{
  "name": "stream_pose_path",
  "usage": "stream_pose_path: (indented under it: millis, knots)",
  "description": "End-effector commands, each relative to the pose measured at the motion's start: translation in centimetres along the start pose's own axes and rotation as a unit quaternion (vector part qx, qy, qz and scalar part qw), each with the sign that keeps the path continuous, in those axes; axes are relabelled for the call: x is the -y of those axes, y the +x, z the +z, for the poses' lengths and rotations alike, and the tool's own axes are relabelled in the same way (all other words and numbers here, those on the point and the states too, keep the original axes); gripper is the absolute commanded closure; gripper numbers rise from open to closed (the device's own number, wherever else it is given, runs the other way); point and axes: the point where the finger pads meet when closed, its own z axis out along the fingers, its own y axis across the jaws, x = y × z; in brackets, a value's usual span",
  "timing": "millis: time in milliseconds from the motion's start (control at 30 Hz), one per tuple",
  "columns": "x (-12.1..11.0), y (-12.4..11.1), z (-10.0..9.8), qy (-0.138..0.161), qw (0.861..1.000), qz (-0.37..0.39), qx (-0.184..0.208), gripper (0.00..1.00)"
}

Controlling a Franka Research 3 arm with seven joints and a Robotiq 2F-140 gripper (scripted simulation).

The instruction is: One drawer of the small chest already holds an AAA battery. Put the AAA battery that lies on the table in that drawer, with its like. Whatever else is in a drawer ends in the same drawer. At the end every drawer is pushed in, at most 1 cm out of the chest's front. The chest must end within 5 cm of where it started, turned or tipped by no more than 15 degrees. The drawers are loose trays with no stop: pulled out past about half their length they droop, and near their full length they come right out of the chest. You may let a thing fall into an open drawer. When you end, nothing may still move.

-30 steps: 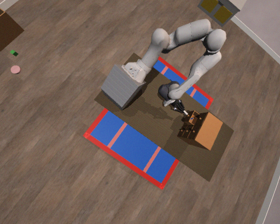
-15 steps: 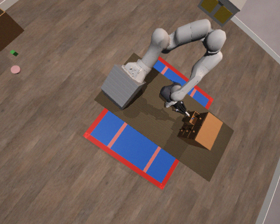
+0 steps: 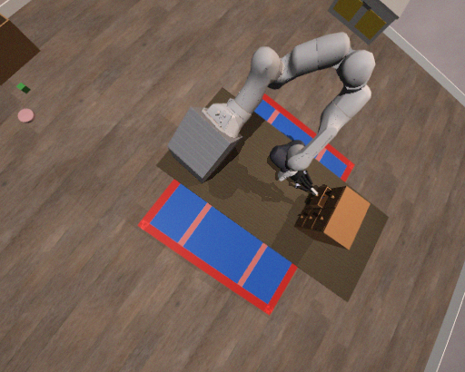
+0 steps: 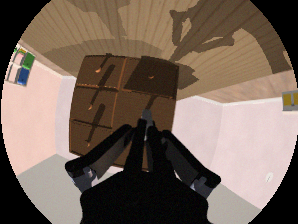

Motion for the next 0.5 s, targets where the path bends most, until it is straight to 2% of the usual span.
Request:
stream_pose_path:
  millis: [0,467]
  knots:
    - [0.3,0.0,0.5,0.005,1.000,0.004,-0.003,1.00]
    - [0.3,-0.6,2.1,0.005,1.000,0.004,-0.003,1.00]
